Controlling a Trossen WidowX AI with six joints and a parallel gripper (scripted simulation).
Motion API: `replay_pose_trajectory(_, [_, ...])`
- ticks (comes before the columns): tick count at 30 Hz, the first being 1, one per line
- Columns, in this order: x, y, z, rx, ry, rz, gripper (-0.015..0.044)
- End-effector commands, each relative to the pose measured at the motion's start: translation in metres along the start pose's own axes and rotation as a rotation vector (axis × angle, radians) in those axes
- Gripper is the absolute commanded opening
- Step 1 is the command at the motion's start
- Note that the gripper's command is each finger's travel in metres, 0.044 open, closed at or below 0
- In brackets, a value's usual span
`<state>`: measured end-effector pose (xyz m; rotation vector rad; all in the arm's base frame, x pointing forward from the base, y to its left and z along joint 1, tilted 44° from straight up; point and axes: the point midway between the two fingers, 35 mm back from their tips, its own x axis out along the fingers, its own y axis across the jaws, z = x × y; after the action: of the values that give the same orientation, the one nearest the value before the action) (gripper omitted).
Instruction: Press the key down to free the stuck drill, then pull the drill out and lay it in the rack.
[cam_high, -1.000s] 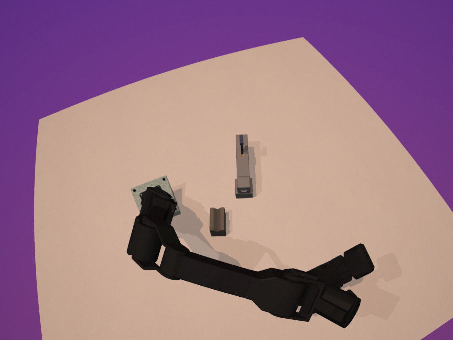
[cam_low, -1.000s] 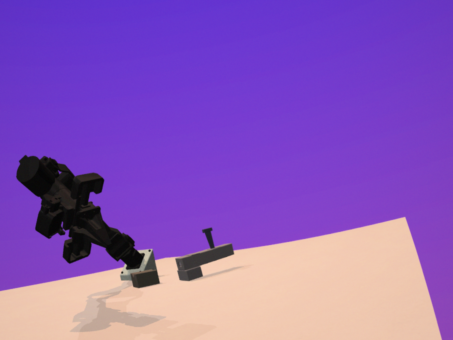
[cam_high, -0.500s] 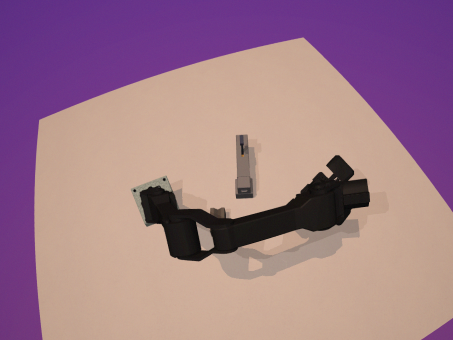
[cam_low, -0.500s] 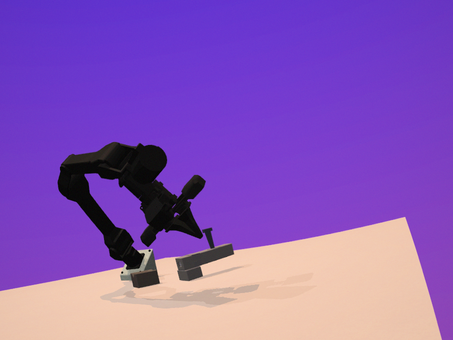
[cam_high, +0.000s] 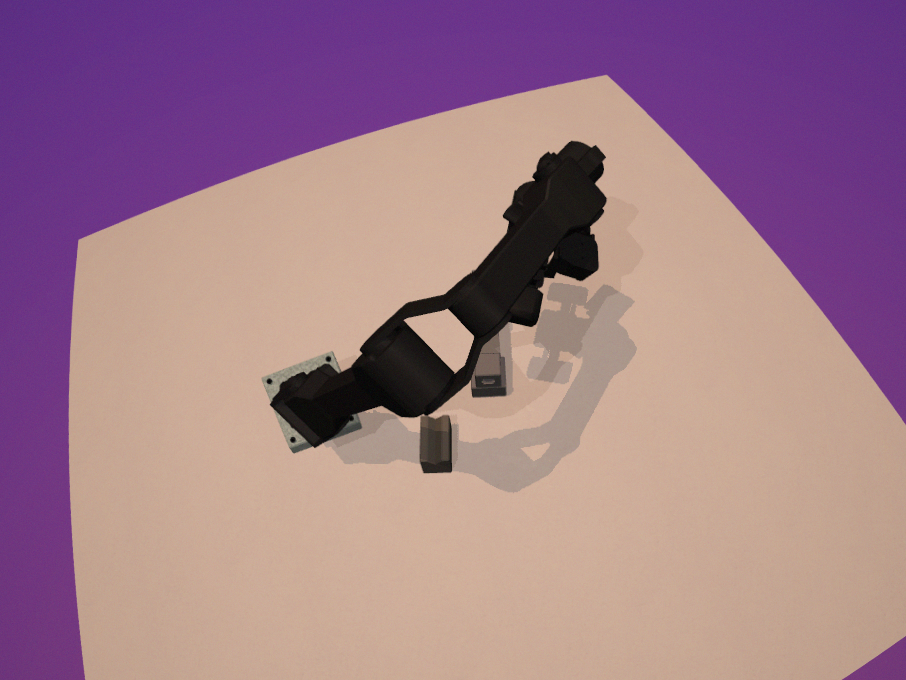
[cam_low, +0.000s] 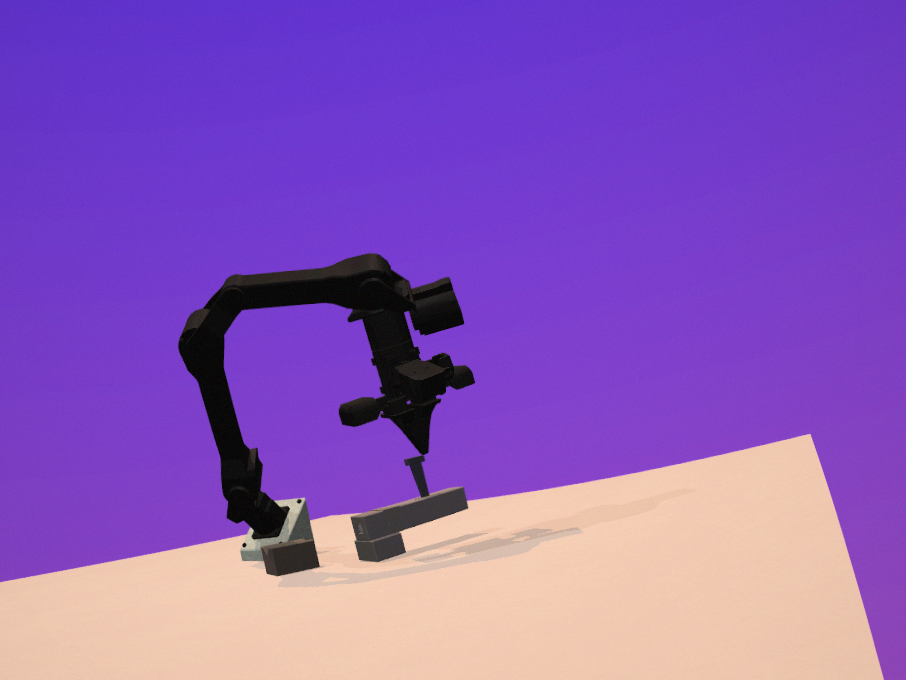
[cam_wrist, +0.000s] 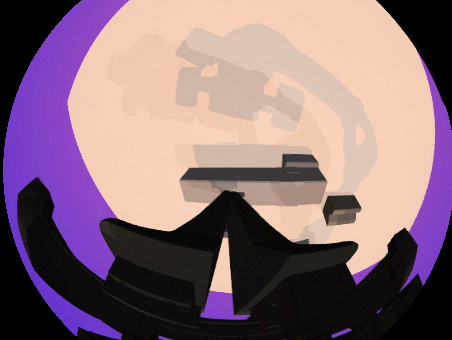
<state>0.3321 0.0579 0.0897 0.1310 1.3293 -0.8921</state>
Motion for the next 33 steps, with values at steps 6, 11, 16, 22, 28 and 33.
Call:
replay_pose_trajectory(6, [0.001,0.012,-0.056,-0.236,-0.134,-0.209,0.0])
replay_pose_trajectory(11, [0.001,0.012,-0.056,-0.236,-0.134,-0.209,0.0])
replay_pose_trajectory(16, [0.003,0.011,-0.053,-0.23,-0.129,-0.199,0.0])
replay_pose_trajectory(22, [0.011,0.01,-0.054,-0.236,-0.134,-0.208,0.0])
replay_pose_trajectory(28, [0.016,0.009,-0.055,-0.236,-0.134,-0.209,0.0])
replay_pose_trajectory(33, [0.017,0.009,-0.054,-0.236,-0.135,-0.209,0.0])
